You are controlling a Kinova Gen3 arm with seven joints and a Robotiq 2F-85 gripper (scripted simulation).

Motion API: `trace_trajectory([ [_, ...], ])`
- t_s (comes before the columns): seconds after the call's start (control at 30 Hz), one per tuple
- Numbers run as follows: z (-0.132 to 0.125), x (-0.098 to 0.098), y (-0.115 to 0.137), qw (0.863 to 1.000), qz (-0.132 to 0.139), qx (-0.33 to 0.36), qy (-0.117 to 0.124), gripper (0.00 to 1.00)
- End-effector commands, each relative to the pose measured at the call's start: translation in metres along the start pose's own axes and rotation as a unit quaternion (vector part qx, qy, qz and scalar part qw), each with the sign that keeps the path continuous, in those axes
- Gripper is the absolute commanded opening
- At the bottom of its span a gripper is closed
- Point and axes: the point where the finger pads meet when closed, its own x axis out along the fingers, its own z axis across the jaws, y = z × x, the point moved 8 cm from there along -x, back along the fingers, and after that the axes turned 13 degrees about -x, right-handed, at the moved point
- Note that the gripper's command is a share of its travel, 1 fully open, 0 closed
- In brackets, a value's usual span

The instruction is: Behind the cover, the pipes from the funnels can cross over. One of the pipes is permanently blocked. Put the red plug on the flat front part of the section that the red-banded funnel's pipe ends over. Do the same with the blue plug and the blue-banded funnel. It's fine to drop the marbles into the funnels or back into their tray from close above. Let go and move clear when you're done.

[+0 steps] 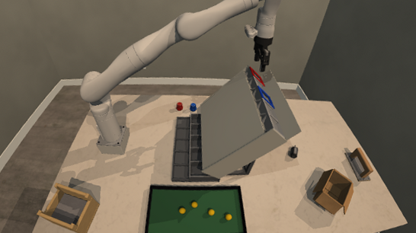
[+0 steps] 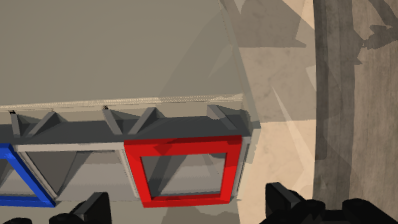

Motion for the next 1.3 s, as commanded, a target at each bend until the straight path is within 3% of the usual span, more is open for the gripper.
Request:
trace_trajectory([
  [0.0, 0.0004, -0.0043, -0.0037, 1.000, 0.018, 0.000, 0.001, 1.00],
  [0.07, 0.0004, -0.0043, -0.0037, 1.000, 0.018, 0.000, 0.001, 1.00],
  [0.1, -0.0006, -0.0034, -0.0075, 0.999, 0.045, 0.003, -0.004, 1.00],
  [1.27, -0.0006, -0.0035, -0.0075, 0.999, 0.045, 0.003, -0.004, 1.00],
])
